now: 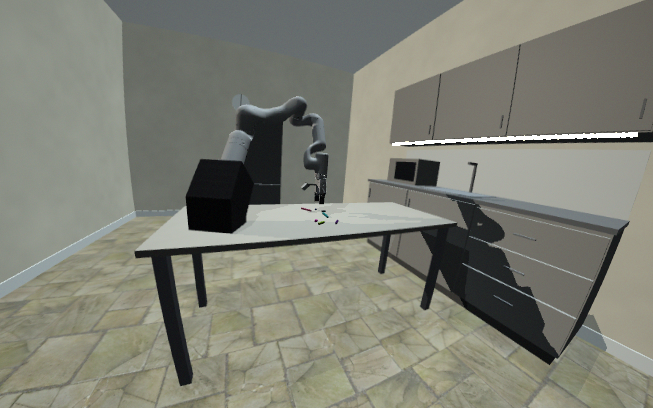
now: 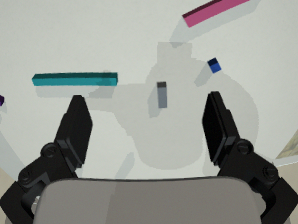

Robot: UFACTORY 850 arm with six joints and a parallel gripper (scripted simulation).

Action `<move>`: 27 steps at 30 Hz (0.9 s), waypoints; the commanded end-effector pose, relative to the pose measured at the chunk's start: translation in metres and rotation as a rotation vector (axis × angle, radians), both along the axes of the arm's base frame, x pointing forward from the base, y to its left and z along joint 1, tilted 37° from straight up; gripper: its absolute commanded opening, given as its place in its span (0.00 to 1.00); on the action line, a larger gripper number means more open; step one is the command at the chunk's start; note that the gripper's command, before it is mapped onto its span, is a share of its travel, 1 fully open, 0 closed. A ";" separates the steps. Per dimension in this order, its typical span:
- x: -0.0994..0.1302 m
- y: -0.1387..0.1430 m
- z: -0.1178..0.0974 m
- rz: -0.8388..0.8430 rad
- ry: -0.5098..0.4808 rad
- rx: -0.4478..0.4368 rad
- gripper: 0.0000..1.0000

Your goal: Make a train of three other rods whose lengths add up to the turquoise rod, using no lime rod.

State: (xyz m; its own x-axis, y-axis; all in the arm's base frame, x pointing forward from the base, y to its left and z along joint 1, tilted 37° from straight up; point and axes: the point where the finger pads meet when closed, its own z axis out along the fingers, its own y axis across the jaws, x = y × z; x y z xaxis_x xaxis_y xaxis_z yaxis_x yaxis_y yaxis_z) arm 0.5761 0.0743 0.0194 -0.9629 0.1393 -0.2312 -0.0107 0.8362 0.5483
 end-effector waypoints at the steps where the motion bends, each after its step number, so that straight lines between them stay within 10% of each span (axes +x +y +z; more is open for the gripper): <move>1: 0.000 0.000 0.000 0.006 -0.005 -0.002 1.00; 27: -0.011 0.001 -0.002 0.606 -0.401 -0.203 1.00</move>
